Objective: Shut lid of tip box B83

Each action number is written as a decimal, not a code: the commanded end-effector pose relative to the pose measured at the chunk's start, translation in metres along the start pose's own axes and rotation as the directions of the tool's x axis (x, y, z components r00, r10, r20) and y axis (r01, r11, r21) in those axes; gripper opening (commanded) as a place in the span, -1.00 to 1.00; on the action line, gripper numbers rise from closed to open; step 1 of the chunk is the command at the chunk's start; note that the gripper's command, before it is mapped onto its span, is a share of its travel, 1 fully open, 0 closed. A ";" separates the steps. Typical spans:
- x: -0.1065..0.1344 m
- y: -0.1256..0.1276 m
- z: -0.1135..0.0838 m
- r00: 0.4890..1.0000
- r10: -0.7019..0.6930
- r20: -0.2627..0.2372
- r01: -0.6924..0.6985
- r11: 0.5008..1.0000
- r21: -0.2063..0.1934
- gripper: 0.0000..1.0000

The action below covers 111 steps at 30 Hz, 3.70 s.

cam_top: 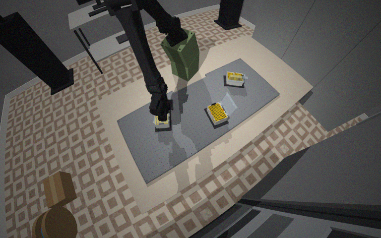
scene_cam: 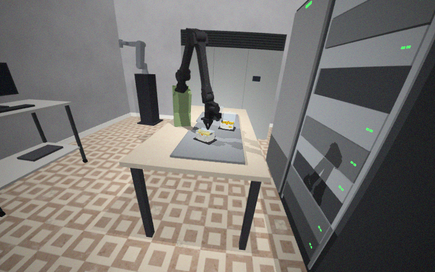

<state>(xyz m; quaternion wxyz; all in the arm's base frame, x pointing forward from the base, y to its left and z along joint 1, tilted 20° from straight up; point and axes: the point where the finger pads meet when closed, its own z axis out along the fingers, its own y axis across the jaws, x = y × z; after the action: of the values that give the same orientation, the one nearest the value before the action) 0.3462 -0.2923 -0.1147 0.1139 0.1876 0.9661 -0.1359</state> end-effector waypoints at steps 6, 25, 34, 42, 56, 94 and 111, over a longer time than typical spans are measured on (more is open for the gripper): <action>-0.004 -0.006 0.016 1.000 0.006 0.007 -0.006 1.000 0.007 -1.00; -0.004 -0.006 0.016 1.000 0.006 0.007 -0.006 1.000 0.007 -1.00; -0.004 -0.006 0.016 1.000 0.006 0.007 -0.006 1.000 0.007 -1.00; -0.005 -0.004 0.011 1.000 0.008 0.009 -0.008 1.000 0.006 -1.00; -0.003 0.000 -0.021 1.000 0.008 0.007 -0.008 1.000 0.003 -1.00; 0.003 0.003 -0.049 1.000 0.001 -0.016 -0.001 1.000 -0.004 -1.00; 0.003 0.003 -0.049 1.000 0.001 -0.016 -0.001 1.000 -0.004 -1.00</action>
<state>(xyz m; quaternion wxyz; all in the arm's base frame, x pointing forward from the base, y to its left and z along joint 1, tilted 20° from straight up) 0.3391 -0.2784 -0.0662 0.1159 0.1880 0.9657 -0.1368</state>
